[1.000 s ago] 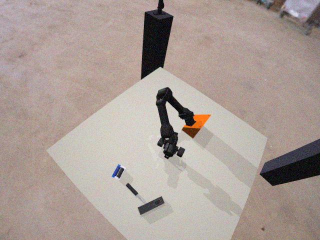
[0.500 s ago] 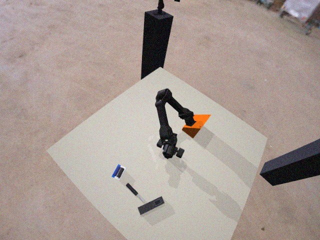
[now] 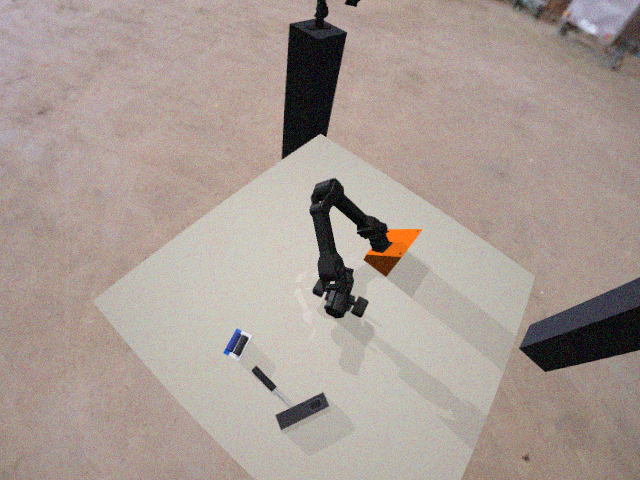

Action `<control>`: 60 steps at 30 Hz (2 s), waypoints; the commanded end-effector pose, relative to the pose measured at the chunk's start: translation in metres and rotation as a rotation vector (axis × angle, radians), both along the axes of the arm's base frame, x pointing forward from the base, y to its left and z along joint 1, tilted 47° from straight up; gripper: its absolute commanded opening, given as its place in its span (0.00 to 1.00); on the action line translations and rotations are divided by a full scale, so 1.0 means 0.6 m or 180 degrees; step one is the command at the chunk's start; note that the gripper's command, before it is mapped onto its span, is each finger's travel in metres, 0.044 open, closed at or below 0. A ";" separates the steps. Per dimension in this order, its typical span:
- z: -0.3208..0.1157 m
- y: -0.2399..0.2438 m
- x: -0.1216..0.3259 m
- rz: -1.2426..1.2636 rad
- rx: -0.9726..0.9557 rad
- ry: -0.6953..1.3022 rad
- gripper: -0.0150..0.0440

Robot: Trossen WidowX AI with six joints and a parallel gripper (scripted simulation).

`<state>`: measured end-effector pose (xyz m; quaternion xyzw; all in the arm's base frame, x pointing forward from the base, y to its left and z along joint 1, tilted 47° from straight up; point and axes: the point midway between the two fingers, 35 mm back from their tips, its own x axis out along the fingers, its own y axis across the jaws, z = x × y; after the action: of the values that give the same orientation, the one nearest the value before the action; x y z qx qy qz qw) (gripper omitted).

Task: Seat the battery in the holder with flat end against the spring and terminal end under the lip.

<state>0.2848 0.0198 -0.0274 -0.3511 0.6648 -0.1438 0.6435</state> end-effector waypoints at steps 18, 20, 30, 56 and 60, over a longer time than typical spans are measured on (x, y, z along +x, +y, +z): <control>0.000 0.001 0.004 -0.0009 0.0007 -0.0024 0.38; 0.000 0.001 0.004 -0.0009 0.0007 -0.0024 0.38; 0.007 0.009 0.003 -0.0006 0.0008 -0.0018 0.56; 0.099 0.109 -0.018 -0.0003 0.0016 -0.0005 1.00; 0.099 0.109 -0.018 -0.0003 0.0016 -0.0005 1.00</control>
<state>0.2734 0.0822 0.0301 -0.3527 0.6657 -0.1423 0.6421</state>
